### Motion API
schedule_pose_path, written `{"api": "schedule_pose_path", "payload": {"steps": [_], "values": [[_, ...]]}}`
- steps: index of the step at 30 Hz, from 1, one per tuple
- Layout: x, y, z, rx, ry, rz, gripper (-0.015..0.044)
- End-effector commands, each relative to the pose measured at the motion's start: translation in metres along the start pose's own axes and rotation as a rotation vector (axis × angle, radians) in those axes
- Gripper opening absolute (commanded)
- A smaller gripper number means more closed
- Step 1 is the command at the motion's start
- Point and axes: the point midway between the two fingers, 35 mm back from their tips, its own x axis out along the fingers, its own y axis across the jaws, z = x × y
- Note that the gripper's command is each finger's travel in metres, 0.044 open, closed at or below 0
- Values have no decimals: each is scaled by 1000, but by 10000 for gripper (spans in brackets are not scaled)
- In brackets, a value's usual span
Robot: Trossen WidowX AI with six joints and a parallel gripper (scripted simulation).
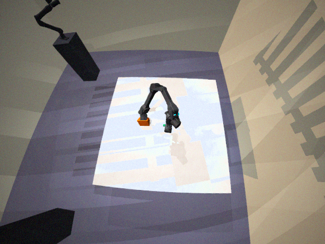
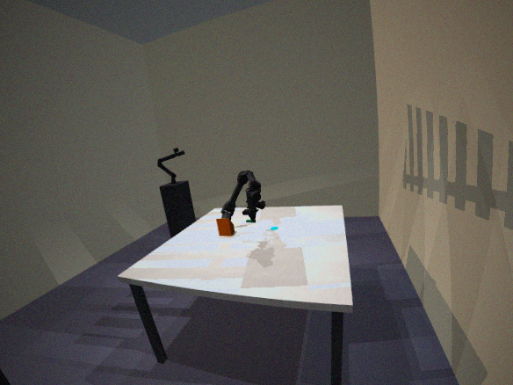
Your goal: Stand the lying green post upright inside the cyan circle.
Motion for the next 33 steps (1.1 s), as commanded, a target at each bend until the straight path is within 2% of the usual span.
{"api": "schedule_pose_path", "payload": {"steps": [1,33], "values": [[-3,9,8,15,-6,-3,23],[-13,90,49,125,-17,-9,23]]}}
